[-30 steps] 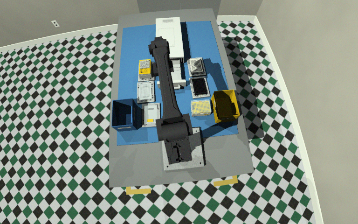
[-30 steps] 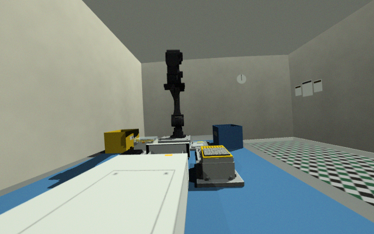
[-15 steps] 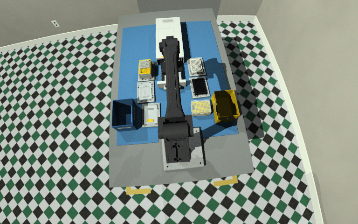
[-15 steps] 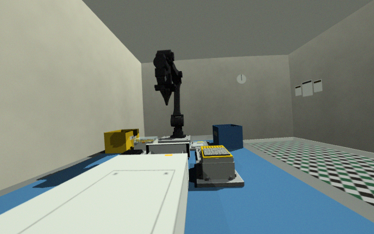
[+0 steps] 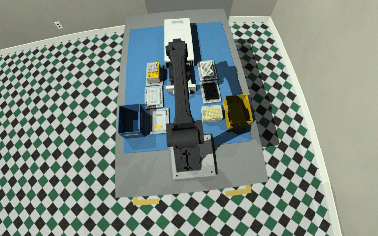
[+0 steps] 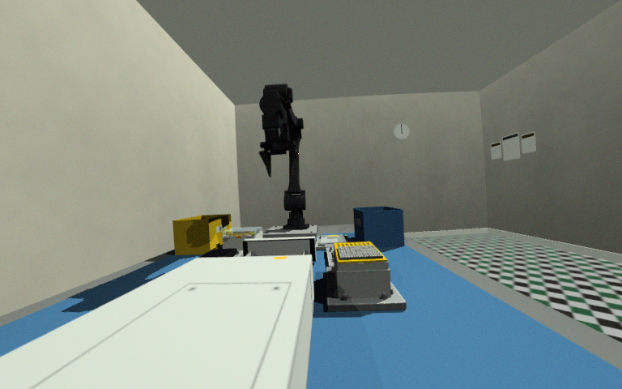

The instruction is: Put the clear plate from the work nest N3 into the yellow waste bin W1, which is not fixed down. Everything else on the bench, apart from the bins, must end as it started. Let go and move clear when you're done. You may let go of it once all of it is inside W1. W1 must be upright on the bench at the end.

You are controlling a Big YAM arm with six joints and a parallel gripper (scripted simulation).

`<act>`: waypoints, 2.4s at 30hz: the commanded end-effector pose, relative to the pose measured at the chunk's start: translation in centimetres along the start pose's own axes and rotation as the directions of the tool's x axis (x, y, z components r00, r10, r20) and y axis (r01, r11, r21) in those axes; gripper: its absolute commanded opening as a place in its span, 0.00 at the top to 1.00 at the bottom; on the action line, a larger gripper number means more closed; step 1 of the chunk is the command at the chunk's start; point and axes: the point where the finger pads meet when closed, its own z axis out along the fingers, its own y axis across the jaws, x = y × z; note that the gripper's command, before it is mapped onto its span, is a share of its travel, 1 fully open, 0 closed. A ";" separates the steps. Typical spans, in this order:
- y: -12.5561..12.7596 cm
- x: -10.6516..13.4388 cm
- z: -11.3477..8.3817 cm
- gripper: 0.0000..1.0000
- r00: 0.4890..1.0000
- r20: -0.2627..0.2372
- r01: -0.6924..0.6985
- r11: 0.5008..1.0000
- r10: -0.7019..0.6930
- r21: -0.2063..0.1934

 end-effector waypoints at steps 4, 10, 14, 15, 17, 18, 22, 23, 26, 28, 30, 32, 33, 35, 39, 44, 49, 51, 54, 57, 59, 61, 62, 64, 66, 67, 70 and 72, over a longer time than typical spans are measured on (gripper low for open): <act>2.9 -1.2 1.6 0.00 1.000 0.004 0.005 1.000 -0.005 0.001; 4.3 -1.6 2.3 0.00 1.000 0.004 0.005 1.000 -0.005 0.000; 5.6 -1.7 3.3 0.00 1.000 -0.002 0.005 1.000 -0.005 0.000; 6.0 -2.0 3.3 0.00 1.000 0.003 0.005 1.000 -0.005 -0.001; 6.7 -2.3 3.5 0.00 1.000 0.010 0.005 1.000 -0.005 -0.002; 7.1 -2.3 3.7 0.00 1.000 0.007 0.005 1.000 -0.005 -0.002; 8.1 -2.6 4.3 0.00 1.000 0.007 0.005 1.000 -0.005 -0.002; 8.1 -2.6 4.3 0.00 1.000 0.007 0.005 1.000 -0.005 -0.002; 9.2 -3.1 4.6 0.00 1.000 0.016 0.005 1.000 -0.005 -0.005; 10.0 -3.6 4.5 0.00 1.000 0.026 0.006 1.000 -0.005 -0.008; 10.9 -4.3 4.3 0.00 0.999 0.041 0.006 1.000 -0.006 -0.012; 11.7 -4.9 4.2 0.00 0.998 0.055 0.007 1.000 -0.006 -0.015; 12.0 -5.0 4.4 0.00 0.998 0.055 0.007 1.000 -0.006 -0.015; 12.8 -5.1 4.8 0.00 0.999 0.054 0.007 1.000 -0.006 -0.016; 13.8 -5.4 5.4 0.00 0.999 0.054 0.007 1.000 -0.006 -0.017; 15.3 -5.7 6.2 0.00 0.999 0.053 0.007 1.000 -0.006 -0.018; 17.1 -6.1 7.2 0.00 0.999 0.052 0.007 1.000 -0.006 -0.020; 17.8 -6.3 7.6 0.00 0.999 0.051 0.007 1.000 -0.006 -0.021; 18.8 -6.5 8.2 0.00 0.999 0.051 0.007 1.000 -0.006 -0.022; 19.2 -6.6 8.4 0.00 0.999 0.051 0.007 1.000 -0.006 -0.022; 19.9 -6.7 8.8 0.00 0.999 0.050 0.007 1.000 -0.006 -0.022; 20.3 -6.8 9.0 0.00 0.999 0.050 0.007 1.000 -0.006 -0.023; 20.3 -6.8 9.0 0.00 0.999 0.050 0.007 1.000 -0.006 -0.023; 19.2 -5.8 9.1 0.00 1.000 0.031 0.005 1.000 -0.005 -0.013; 19.2 -5.8 9.1 0.00 1.000 0.031 0.005 1.000 -0.005 -0.013; 19.2 -5.8 9.1 0.00 1.000 0.031 0.005 1.000 -0.005 -0.013; 19.1 -6.1 10.4 0.00 1.000 0.019 -0.011 1.000 0.011 -0.010; 18.7 -5.2 11.5 0.00 1.000 -0.004 -0.011 1.000 0.011 0.000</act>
